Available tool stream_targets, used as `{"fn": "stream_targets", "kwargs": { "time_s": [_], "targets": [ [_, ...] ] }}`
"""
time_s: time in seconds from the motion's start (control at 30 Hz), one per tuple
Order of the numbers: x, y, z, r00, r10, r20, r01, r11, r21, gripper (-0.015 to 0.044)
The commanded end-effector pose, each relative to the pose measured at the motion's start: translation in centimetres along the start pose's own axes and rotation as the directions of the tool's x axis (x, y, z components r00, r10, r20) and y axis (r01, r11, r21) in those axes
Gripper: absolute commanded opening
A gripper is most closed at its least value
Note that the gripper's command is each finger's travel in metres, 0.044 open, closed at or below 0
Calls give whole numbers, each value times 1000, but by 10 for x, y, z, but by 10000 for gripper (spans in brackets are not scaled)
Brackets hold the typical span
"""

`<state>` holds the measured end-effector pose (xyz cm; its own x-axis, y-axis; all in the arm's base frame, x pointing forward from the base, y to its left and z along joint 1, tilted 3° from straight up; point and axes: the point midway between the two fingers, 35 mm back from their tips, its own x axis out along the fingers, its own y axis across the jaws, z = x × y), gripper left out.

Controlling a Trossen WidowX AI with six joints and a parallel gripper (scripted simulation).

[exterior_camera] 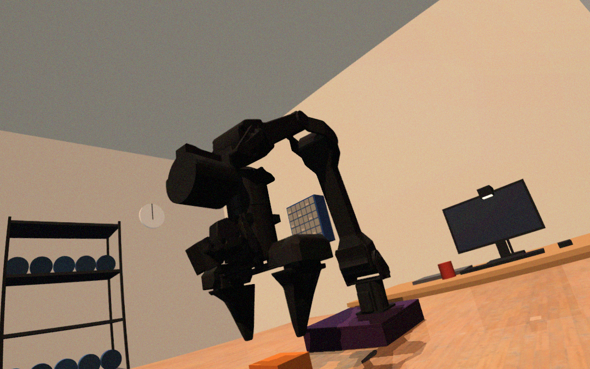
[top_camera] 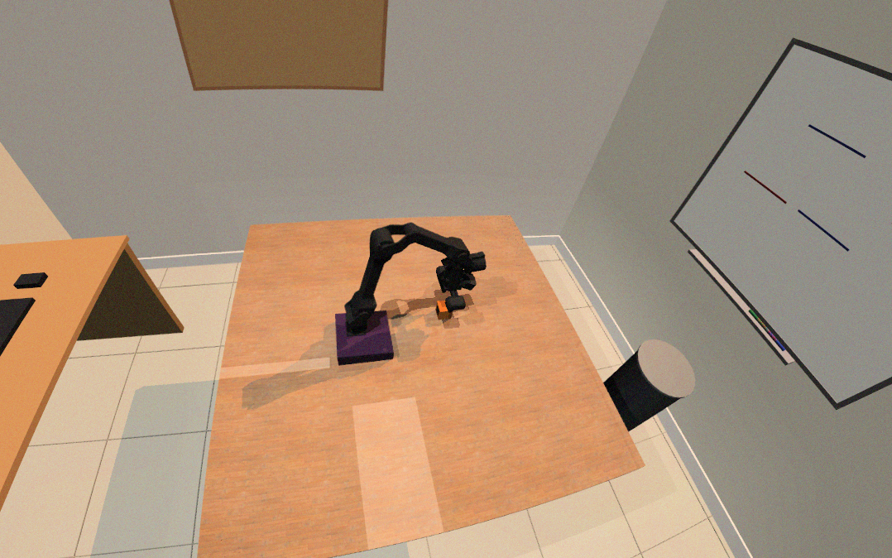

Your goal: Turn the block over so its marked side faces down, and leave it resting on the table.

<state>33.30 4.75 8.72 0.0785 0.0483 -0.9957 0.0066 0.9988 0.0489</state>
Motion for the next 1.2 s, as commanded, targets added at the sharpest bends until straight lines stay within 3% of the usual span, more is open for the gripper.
{"fn": "stream_targets", "kwargs": {
  "time_s": [0.0, 0.83, 1.1, 1.17],
  "targets": [
    [8, 0, -2, 1000, 3, -7, -3, 1000, 0, 440],
    [44, 1, -2, 1000, 3, -8, -3, 1000, 0, 440],
    [44, 1, -2, 1000, 3, -8, -3, 1000, 0, 230],
    [44, 1, -2, 1000, 3, -8, -3, 1000, 0, 217]
  ]
}}
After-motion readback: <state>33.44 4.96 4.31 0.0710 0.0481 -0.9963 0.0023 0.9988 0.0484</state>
